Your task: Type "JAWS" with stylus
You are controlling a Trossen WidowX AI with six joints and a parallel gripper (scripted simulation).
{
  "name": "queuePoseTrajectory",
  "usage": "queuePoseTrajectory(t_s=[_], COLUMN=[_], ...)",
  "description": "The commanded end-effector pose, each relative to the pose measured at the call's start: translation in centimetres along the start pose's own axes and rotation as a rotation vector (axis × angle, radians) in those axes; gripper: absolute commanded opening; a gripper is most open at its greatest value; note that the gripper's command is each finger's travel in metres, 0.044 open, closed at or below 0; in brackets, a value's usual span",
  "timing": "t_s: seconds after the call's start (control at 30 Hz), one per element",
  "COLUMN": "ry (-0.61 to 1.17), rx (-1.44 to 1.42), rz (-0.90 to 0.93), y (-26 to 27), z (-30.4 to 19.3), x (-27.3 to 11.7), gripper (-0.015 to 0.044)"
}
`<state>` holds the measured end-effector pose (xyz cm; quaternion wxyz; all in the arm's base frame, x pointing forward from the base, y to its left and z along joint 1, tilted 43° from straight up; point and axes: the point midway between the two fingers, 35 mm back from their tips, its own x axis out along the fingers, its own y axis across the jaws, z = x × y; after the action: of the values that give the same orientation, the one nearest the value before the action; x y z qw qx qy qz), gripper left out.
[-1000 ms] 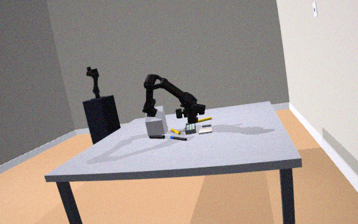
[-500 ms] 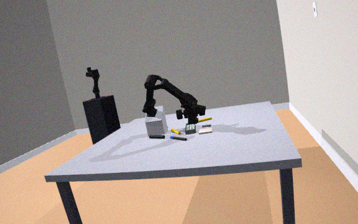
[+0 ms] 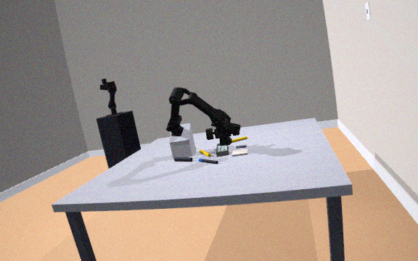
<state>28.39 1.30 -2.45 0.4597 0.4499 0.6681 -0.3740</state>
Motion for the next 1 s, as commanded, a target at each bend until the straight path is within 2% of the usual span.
queuePoseTrajectory(t_s=[0.0, 0.97], ry=[-0.001, -0.002], rx=[-0.002, -0.002], rz=[-0.005, -0.006], y=[-0.03, -0.03], z=[0.21, 0.9], x=[0.24, 0.64], gripper=[0.0081, 0.0081])
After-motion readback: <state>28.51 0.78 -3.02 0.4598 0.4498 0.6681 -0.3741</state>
